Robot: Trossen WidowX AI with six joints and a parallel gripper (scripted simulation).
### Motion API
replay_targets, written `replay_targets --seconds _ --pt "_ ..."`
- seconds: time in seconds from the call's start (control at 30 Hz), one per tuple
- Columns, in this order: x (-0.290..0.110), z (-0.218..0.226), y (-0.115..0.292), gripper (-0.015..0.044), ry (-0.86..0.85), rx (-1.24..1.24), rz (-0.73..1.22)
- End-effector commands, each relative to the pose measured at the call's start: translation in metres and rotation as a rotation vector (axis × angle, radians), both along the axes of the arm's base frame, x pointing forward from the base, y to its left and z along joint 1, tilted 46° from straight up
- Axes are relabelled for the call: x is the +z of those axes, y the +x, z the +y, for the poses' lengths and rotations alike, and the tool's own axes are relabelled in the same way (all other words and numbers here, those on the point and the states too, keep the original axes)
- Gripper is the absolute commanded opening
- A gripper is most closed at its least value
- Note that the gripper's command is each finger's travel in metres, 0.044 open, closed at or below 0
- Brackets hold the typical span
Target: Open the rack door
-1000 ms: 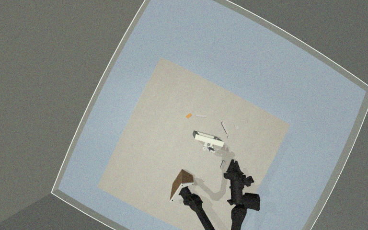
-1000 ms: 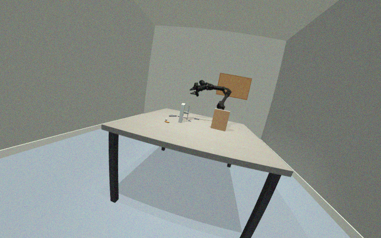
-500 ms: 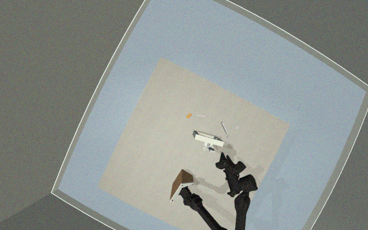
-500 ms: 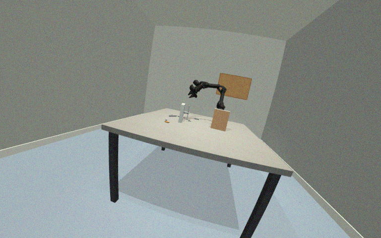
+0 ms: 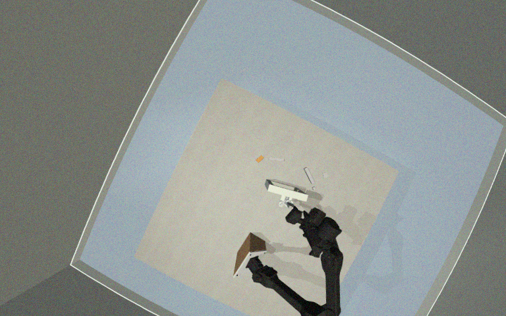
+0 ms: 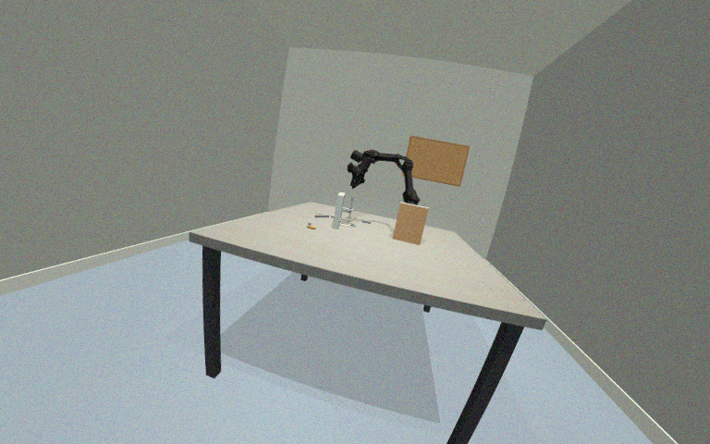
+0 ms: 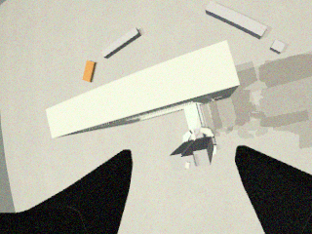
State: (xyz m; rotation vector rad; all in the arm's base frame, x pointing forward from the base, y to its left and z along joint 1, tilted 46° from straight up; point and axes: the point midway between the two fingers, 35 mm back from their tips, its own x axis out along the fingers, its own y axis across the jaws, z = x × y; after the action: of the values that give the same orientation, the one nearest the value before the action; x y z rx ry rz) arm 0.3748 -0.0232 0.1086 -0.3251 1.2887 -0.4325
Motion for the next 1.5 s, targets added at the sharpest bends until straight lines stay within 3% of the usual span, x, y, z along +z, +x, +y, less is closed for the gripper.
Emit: replay_targets --seconds 0.0,0.57,1.47 --pt "-0.007 -0.002 -0.002 0.0284 -0.047 -0.009 0.074" --pt "-0.035 -0.008 -0.013 0.0284 -0.268 0.001 0.416" --pt "-0.062 -0.035 -0.016 0.0284 -0.271 0.002 0.418"
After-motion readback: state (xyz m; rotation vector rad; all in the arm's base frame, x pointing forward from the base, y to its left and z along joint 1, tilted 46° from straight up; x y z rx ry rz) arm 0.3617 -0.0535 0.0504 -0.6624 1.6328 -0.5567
